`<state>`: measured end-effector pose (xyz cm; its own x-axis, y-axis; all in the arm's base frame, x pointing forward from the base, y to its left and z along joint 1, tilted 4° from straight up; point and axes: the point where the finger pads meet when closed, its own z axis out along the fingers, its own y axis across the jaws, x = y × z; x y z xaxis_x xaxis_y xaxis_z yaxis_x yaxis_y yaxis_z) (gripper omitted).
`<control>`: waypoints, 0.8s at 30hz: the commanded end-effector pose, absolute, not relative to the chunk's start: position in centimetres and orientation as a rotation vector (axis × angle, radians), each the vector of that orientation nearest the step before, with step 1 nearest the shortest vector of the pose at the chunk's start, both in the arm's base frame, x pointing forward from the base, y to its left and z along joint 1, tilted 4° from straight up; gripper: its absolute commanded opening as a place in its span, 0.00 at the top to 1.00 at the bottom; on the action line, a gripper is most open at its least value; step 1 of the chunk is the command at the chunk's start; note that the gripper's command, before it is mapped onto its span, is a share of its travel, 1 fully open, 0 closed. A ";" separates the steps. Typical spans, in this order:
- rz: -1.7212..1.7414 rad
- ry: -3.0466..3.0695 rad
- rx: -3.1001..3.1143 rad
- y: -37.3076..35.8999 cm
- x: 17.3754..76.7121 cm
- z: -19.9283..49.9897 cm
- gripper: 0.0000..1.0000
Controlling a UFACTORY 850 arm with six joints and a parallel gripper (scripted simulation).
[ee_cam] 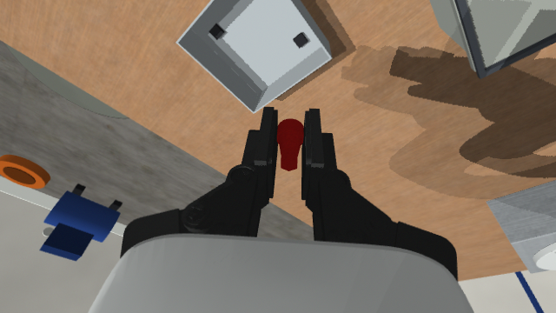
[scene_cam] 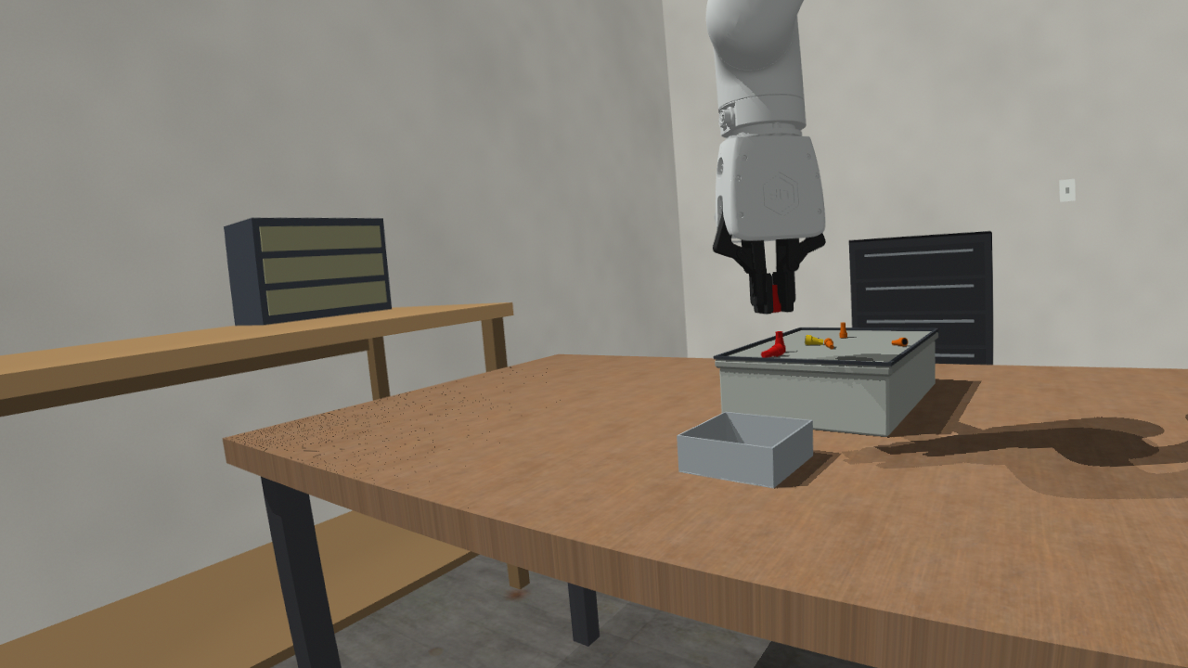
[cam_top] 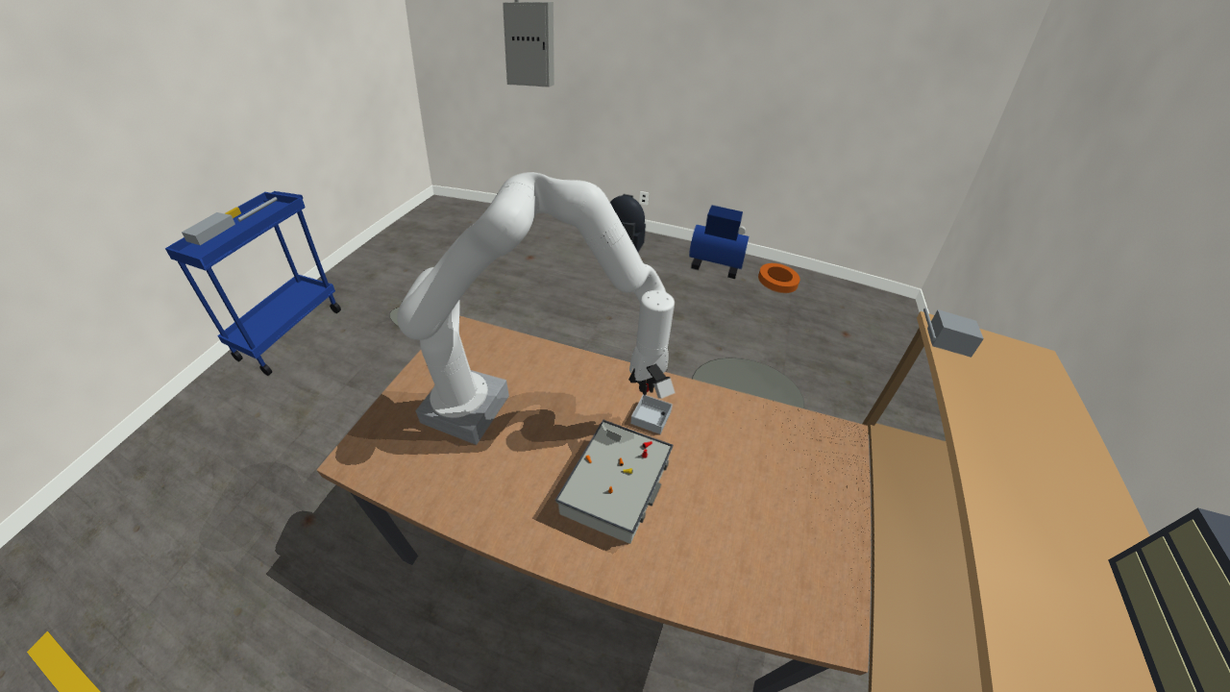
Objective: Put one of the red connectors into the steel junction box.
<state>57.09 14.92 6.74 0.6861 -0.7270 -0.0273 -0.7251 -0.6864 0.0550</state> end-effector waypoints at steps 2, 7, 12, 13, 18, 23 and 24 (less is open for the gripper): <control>-0.070 -1.228 2.845 17.3 57.7 6.7 0.98; -0.070 -1.228 2.845 19.0 58.0 6.7 0.98; -0.070 -1.228 2.845 19.3 58.1 6.6 0.98; -0.070 -1.228 2.845 19.3 58.1 6.6 0.98; -0.070 -1.228 2.845 19.3 58.1 6.6 0.98; -0.070 -1.228 2.845 19.3 58.1 6.5 0.98; -0.070 -1.228 2.845 19.3 58.0 6.3 0.98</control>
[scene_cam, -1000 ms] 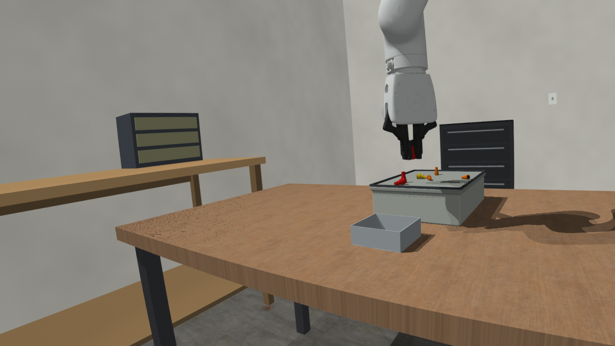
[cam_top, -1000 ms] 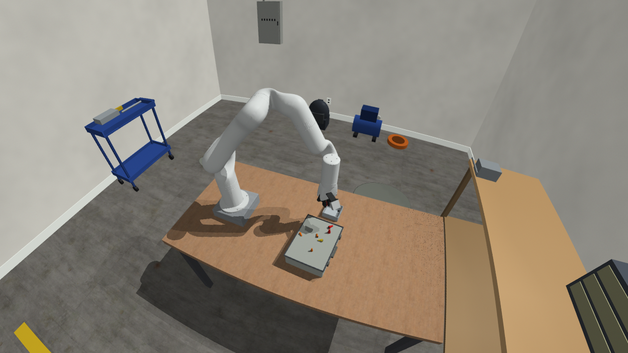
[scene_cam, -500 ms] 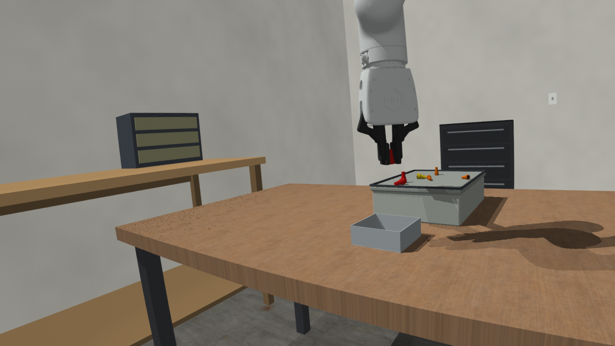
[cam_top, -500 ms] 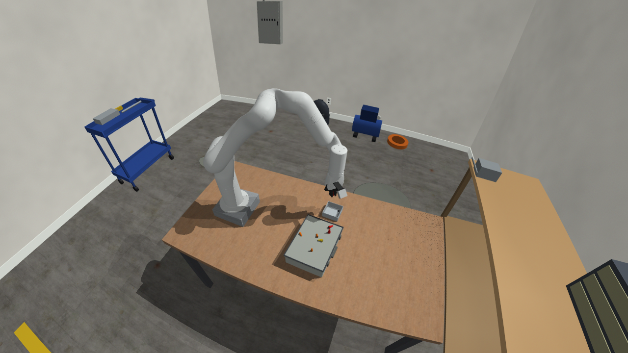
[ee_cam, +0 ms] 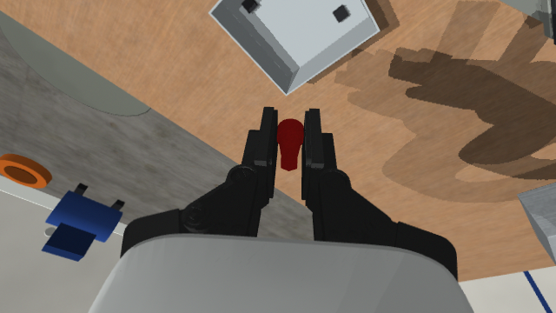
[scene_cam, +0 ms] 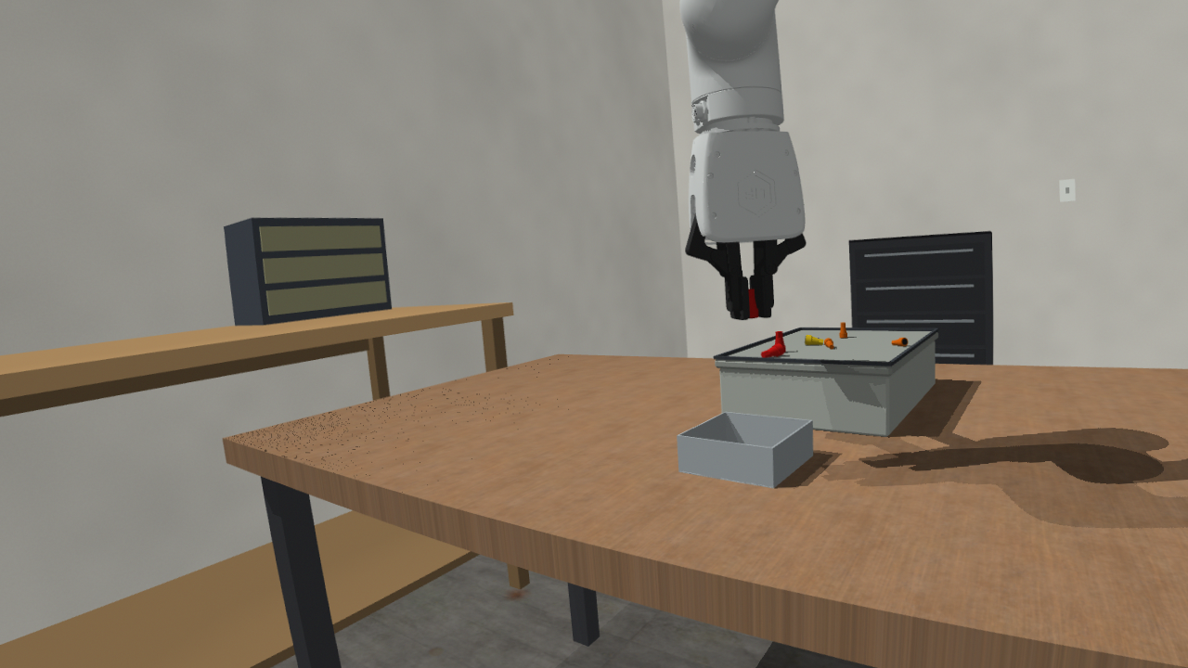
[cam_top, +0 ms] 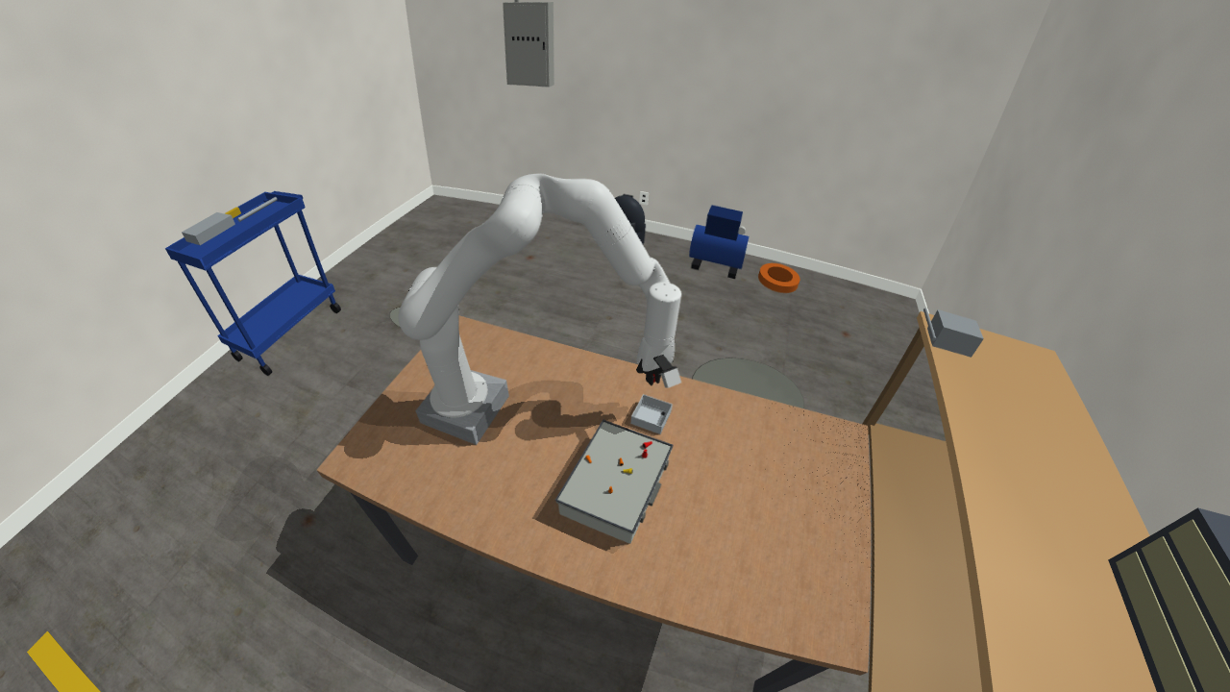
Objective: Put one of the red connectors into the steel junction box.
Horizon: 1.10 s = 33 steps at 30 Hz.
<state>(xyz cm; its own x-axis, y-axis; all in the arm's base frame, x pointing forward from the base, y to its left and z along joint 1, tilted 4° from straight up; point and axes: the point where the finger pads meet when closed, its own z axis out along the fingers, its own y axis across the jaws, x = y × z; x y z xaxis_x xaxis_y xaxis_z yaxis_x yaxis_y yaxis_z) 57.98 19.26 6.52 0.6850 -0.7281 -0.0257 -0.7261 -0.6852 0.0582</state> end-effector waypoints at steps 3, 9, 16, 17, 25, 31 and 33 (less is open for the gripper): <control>-0.070 -1.228 2.845 19.3 58.0 5.2 0.98; -0.070 -1.228 2.845 19.2 57.7 0.6 0.98; -0.070 -1.228 2.845 19.1 57.5 -3.8 0.98; -0.070 -1.228 2.845 19.1 57.4 -4.5 0.98; -0.070 -1.228 2.845 19.0 57.2 -7.5 0.98; -0.070 -1.228 2.845 19.0 57.2 -7.5 0.98; -0.070 -1.228 2.845 19.0 57.2 -7.5 0.98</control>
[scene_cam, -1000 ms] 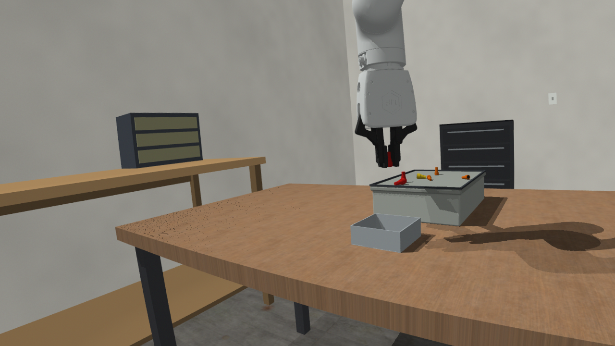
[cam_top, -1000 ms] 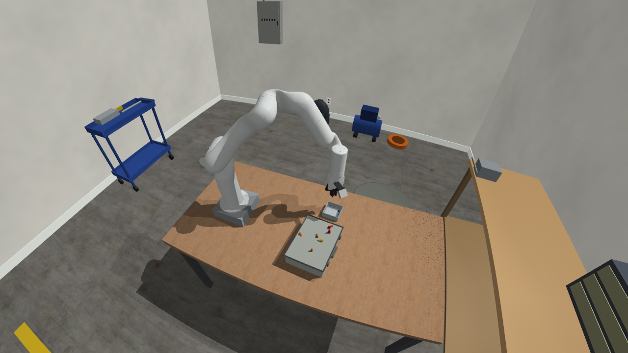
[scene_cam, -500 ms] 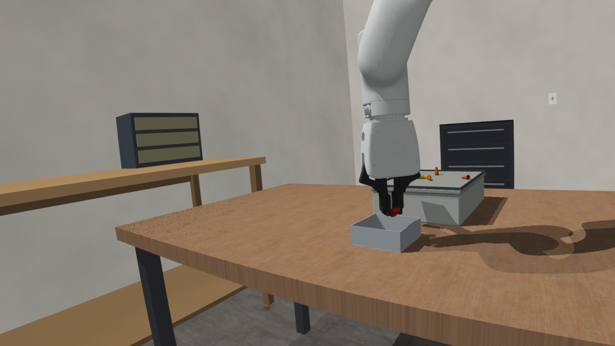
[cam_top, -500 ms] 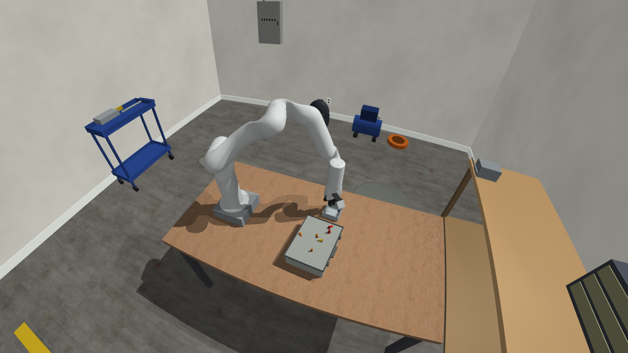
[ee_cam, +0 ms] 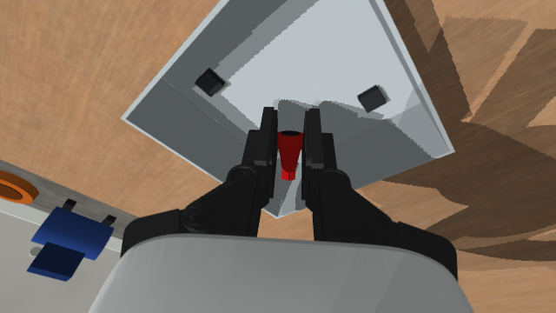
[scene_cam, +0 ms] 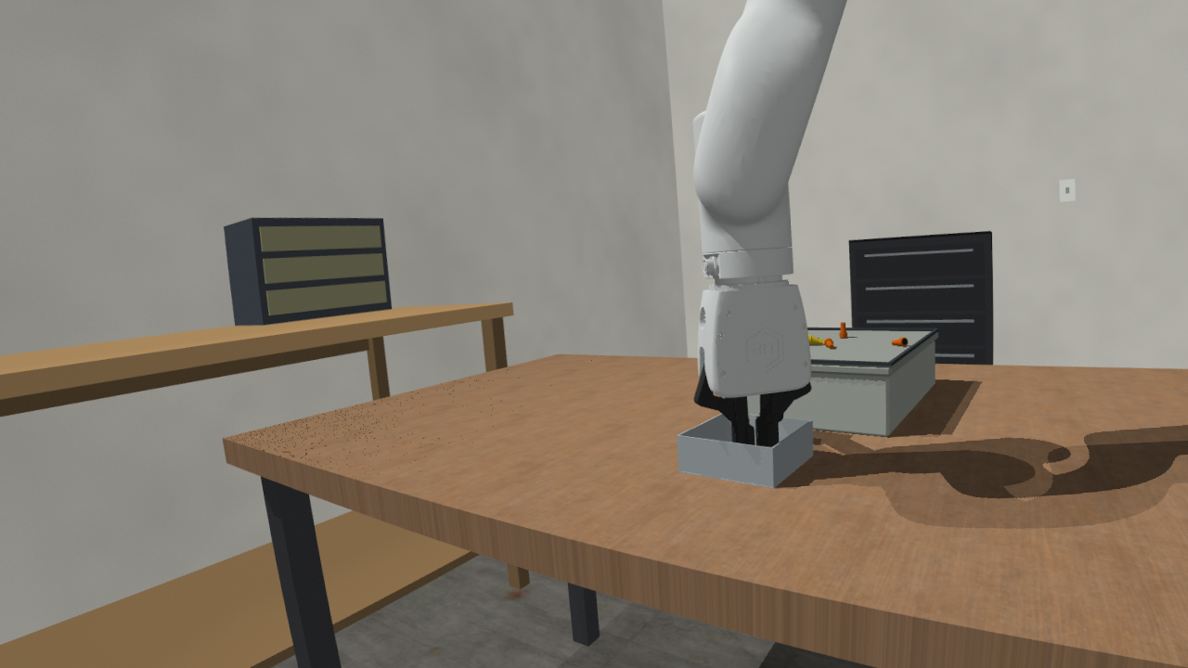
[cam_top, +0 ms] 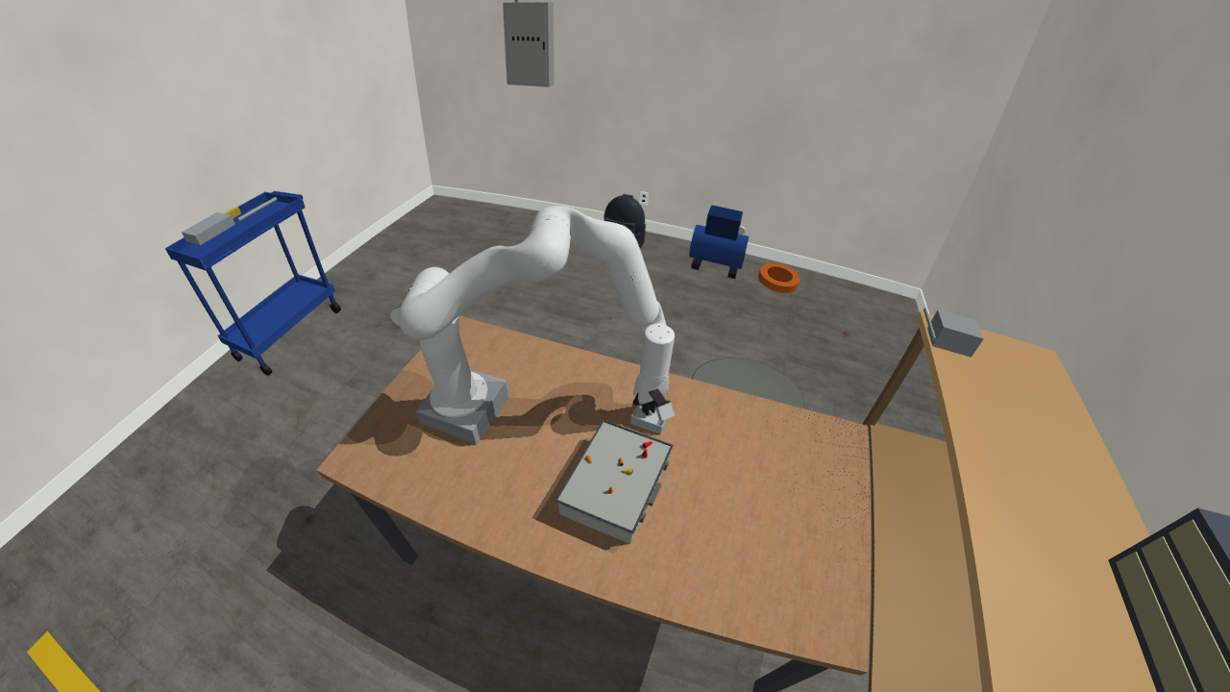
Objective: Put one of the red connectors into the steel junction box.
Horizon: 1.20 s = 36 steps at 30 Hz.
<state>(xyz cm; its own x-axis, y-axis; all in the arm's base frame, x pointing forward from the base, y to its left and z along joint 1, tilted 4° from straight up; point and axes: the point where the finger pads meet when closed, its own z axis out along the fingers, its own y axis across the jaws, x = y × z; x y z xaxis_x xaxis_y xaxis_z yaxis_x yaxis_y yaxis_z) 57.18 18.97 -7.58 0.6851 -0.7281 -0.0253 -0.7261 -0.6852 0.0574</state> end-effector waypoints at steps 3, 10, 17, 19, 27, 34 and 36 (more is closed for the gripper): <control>-0.070 -1.228 2.845 19.0 57.2 -7.5 0.70; -0.070 -1.228 2.845 19.0 57.2 -7.5 0.70; -0.070 -1.228 2.845 19.0 57.2 -7.5 0.70; -0.070 -1.228 2.845 19.0 57.2 -7.5 0.70; -0.070 -1.228 2.845 19.0 57.2 -7.5 0.70; -0.070 -1.228 2.845 19.0 57.2 -7.5 0.70; -0.070 -1.228 2.845 19.0 57.2 -7.5 0.70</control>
